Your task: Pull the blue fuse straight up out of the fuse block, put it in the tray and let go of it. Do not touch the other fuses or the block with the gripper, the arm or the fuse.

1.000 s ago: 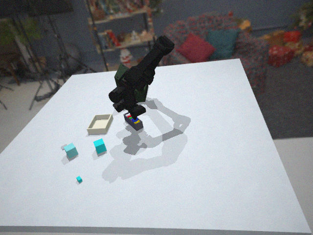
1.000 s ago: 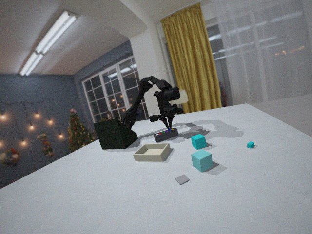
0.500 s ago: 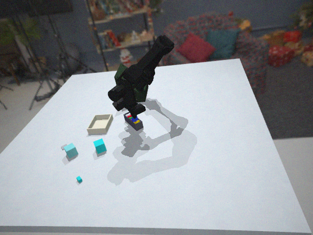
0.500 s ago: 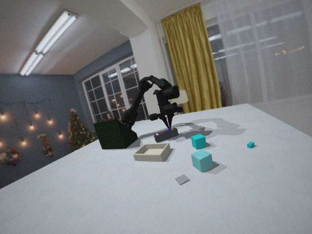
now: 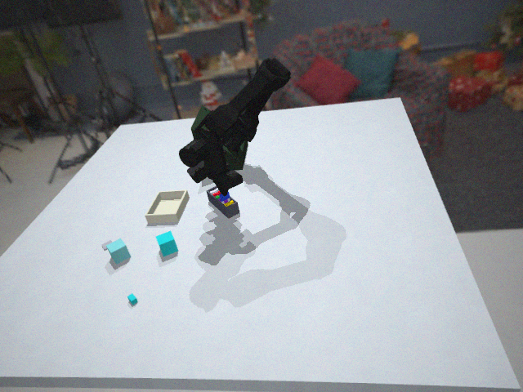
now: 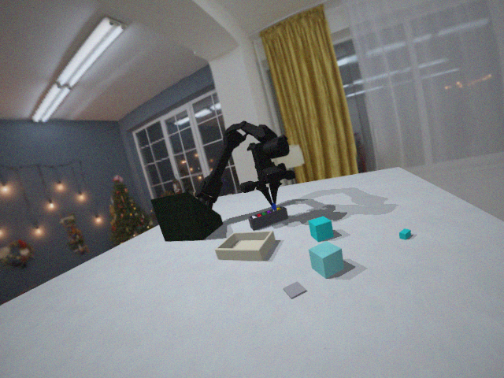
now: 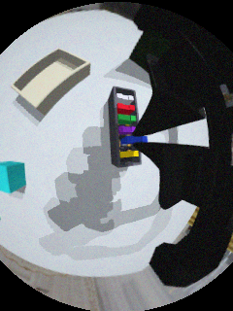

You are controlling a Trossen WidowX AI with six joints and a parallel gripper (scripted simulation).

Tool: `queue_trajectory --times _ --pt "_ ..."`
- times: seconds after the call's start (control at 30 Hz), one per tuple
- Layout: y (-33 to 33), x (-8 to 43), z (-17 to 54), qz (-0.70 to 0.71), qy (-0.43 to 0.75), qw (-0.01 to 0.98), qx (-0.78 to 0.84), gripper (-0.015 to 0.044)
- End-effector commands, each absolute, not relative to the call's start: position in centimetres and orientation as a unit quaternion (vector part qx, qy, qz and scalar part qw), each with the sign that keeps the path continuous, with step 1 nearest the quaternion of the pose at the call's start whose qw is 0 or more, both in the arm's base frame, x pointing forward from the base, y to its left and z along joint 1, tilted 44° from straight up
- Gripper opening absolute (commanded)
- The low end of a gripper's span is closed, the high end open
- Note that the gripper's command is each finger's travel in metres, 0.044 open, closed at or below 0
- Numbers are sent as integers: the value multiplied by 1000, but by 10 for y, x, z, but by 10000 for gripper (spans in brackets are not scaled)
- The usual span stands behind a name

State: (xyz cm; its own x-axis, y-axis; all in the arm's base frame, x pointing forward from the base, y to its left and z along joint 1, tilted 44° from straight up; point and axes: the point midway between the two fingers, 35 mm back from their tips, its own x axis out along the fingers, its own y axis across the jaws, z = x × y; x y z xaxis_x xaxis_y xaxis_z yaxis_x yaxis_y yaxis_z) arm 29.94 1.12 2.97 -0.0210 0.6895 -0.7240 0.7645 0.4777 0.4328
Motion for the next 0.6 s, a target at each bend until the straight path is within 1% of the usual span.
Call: queue_trajectory --times 0.0,0.57 --pt "9 299 31 -39 714 481 508 0" --pt "4 299 38 -39 714 480 508 0"
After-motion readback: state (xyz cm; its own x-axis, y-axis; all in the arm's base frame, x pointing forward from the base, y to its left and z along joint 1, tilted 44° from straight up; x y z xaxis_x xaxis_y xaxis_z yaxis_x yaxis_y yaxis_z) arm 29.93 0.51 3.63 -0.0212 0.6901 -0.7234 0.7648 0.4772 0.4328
